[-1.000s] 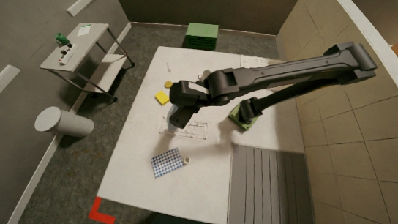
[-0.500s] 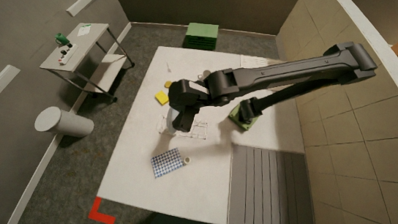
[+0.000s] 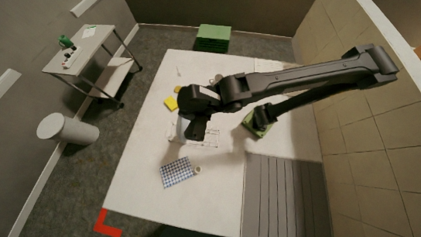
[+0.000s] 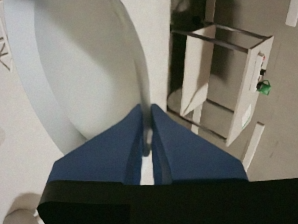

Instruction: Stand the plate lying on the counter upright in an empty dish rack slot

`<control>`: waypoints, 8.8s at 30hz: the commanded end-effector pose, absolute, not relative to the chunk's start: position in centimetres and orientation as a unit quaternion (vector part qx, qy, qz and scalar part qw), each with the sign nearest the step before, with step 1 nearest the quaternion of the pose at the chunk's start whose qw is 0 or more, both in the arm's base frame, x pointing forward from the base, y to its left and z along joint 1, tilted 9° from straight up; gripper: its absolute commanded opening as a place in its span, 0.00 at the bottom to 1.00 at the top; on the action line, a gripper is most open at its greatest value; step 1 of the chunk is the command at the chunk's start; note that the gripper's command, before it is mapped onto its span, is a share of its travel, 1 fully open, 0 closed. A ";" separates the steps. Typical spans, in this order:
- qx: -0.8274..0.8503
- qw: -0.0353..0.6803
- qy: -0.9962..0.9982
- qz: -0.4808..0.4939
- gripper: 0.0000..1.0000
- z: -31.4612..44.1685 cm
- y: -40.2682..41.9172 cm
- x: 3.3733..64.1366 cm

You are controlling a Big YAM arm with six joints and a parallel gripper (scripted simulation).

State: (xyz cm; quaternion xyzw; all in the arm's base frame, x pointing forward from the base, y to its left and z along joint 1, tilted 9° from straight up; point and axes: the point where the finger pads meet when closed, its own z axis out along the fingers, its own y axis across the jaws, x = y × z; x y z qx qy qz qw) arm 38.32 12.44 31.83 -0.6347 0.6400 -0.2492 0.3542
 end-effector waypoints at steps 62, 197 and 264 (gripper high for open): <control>-0.636 0.383 0.615 -0.265 0.00 33.3 13.3 39.2; -0.628 0.398 0.615 -0.264 0.00 25.8 14.9 40.4; -0.629 0.393 0.617 -0.262 0.00 20.3 15.6 40.8</control>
